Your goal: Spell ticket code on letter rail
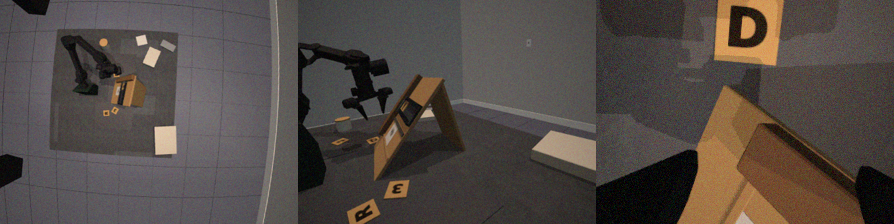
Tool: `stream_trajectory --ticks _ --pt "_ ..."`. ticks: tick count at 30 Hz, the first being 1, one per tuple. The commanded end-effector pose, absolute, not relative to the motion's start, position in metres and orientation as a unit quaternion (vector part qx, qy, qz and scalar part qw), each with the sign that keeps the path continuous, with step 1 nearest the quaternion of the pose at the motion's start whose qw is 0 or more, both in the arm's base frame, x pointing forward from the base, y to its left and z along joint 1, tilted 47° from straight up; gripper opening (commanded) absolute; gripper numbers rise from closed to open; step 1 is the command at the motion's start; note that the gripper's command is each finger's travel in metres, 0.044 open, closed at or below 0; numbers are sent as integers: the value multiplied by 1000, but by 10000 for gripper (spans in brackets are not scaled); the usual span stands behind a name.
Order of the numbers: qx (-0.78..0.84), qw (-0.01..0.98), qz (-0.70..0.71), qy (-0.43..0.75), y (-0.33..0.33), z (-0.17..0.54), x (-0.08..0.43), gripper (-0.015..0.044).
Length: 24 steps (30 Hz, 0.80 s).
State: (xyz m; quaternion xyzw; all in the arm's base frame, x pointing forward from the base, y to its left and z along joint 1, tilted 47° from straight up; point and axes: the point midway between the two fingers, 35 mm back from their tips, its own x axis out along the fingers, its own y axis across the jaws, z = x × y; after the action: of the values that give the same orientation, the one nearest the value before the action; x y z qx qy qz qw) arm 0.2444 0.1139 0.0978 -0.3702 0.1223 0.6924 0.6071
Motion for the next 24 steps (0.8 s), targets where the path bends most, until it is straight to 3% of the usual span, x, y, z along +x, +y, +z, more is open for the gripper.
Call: stream_trajectory --ticks 1,6,24 --pt "-363 585 713 136 151 94 230 340" --pt "-345 562 736 155 198 90 206 340" --pt "-343 561 737 155 224 67 206 340"
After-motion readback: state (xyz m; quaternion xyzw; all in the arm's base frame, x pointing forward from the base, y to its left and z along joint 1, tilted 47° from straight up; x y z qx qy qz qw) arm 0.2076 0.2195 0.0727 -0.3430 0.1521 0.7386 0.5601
